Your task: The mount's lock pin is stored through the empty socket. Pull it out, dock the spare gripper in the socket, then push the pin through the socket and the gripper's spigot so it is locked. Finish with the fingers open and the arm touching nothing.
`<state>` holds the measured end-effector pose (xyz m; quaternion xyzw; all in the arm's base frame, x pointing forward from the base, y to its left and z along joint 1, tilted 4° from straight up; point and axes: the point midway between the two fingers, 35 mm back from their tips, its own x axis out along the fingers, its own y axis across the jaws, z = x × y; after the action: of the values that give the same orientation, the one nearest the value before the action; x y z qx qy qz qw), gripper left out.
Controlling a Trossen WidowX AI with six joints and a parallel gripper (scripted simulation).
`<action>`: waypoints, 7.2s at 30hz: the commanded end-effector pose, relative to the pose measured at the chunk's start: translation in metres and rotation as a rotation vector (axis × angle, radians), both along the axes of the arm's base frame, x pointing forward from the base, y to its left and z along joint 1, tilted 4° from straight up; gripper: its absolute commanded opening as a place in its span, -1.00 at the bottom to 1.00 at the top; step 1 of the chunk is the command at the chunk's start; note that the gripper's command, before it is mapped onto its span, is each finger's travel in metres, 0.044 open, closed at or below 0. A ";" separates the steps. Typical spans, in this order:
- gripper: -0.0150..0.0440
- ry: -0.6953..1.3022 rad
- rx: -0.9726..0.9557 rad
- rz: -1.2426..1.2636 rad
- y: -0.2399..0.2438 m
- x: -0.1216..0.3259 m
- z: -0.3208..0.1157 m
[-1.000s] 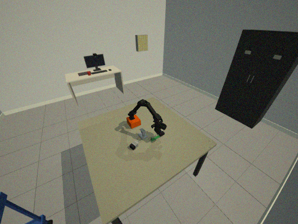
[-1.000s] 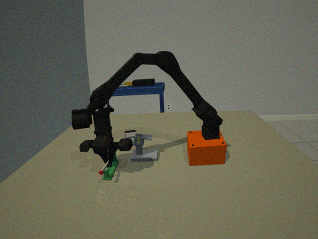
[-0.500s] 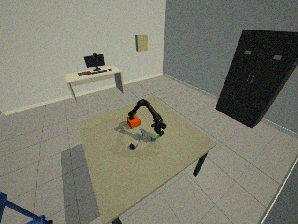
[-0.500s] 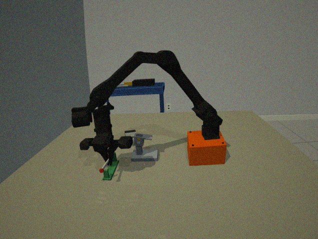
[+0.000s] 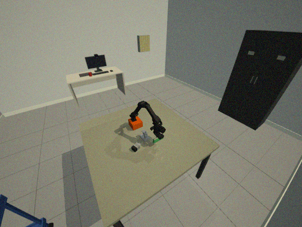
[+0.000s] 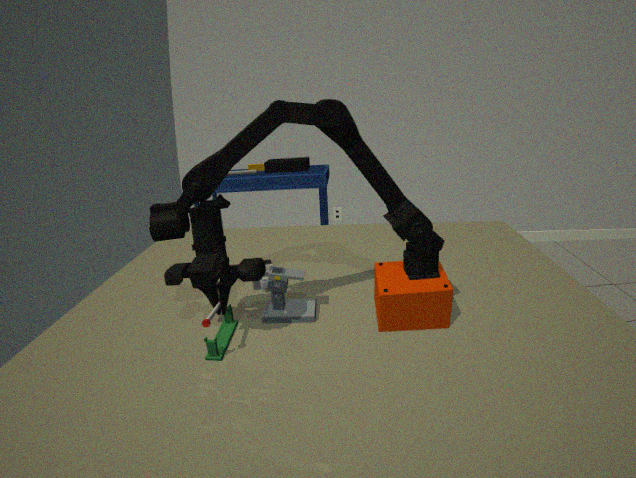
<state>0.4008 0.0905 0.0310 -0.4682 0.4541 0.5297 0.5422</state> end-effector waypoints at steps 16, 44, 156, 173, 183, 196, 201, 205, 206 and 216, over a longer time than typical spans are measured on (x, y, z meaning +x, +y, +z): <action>-0.49 -0.007 0.000 0.003 -0.012 0.004 -0.012; -0.49 -0.027 0.003 0.002 -0.010 0.005 -0.036; 1.00 0.054 -0.008 -0.006 -0.017 -0.023 0.058; 1.00 0.104 -0.013 -0.560 -0.065 -0.016 0.096; 1.00 0.194 0.018 -1.777 -0.169 -0.013 0.078; 1.00 0.251 0.105 -2.786 -0.255 -0.032 0.063; 1.00 0.254 0.112 -2.840 -0.260 -0.034 0.062; 1.00 0.254 0.112 -2.840 -0.260 -0.034 0.062; 1.00 0.254 0.112 -2.840 -0.260 -0.034 0.062; 1.00 0.254 0.112 -2.840 -0.262 -0.032 0.032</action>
<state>0.3712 -0.1720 0.0837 0.4484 0.5465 -0.3946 0.5870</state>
